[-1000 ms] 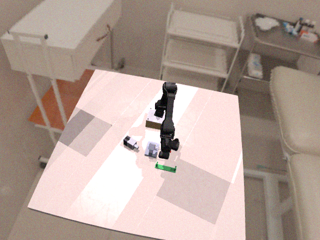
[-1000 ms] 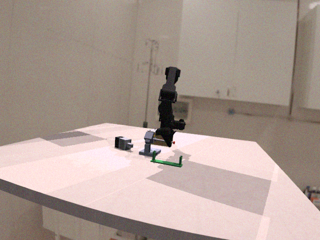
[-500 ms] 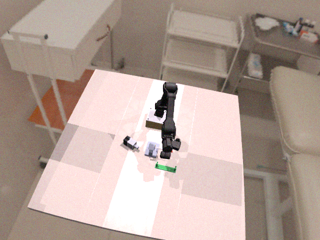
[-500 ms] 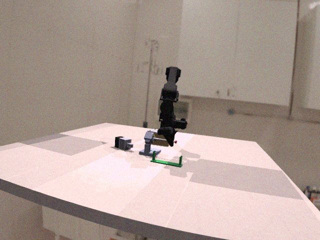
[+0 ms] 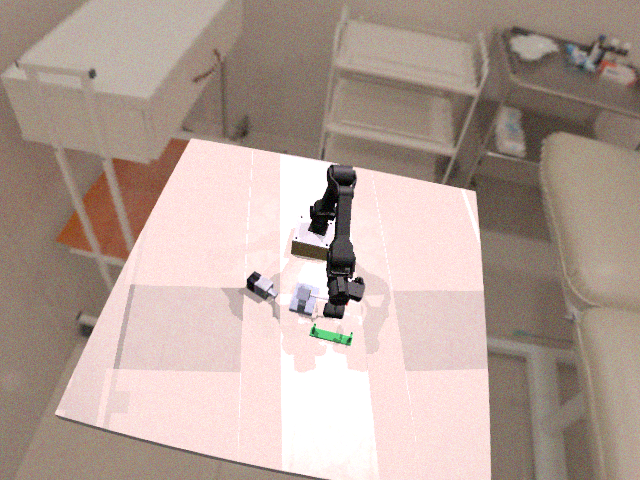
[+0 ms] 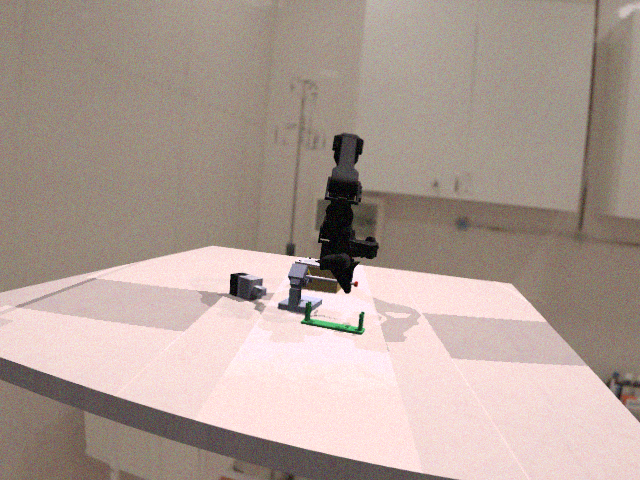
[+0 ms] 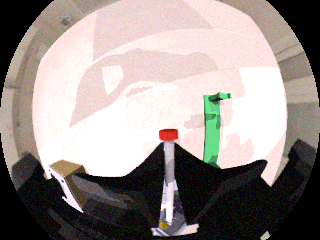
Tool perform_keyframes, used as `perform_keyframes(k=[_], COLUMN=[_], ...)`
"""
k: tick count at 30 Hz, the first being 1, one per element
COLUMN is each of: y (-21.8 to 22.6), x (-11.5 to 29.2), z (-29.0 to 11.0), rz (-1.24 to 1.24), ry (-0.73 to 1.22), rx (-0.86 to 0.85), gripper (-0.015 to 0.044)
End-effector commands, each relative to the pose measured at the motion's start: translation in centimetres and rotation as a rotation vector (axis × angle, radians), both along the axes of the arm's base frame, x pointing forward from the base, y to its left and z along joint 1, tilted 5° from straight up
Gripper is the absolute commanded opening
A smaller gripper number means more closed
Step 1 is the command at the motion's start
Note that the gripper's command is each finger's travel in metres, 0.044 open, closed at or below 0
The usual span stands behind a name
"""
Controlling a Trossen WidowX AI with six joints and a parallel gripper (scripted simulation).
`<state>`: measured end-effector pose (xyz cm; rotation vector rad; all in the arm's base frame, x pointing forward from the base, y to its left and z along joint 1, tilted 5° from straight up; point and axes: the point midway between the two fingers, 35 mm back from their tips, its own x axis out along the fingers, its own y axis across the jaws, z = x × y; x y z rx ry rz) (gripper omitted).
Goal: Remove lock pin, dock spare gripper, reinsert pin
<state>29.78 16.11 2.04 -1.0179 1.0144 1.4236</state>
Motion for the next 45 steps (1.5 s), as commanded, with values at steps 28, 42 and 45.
perform_keyframes(k=[28,42,45], y=[2.3,3.3,3.5], x=[0.0,-0.1,-0.1], z=[0.3,0.6,0.7], rz=[-0.002,-0.001,-0.001], ry=[0.002,0.006,0.006], rx=[-0.004,-0.006,-0.007], gripper=[0.0000,0.0000,0.0000])
